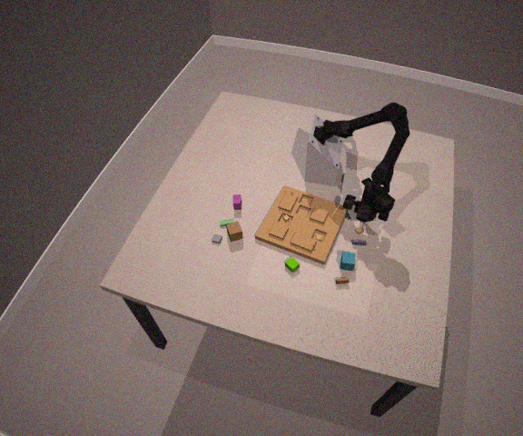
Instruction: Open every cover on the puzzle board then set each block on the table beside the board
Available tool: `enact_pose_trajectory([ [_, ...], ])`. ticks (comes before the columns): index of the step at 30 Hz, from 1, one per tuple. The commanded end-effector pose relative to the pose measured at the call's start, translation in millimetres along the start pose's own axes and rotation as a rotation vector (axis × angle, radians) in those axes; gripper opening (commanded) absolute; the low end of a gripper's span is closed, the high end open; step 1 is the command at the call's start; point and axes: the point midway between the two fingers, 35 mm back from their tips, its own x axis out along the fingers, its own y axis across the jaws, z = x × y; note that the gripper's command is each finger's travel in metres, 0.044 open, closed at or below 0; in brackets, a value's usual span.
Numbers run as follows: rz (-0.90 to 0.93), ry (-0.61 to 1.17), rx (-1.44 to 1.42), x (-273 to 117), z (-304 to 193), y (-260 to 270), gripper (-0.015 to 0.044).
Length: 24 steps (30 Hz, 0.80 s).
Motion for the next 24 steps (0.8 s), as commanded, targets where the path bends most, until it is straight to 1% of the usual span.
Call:
enact_pose_trajectory([
  [1,-0.005,-0.002,0.008,5.7,-1.0,-2.5,0.008],
  [2,-0.005,-0.002,0.008,5.7,-1.0,-2.5,0.008],
  [15,-0.001,0.001,0.0,1.9,-0.7,-0.4,0.0421],
  [16,-0.001,0.001,0.001,0.2,-0.5,-0.4,0.044],
  [24,-0.005,-0.001,0.002,-25.5,1.8,-0.4,0.044],
])
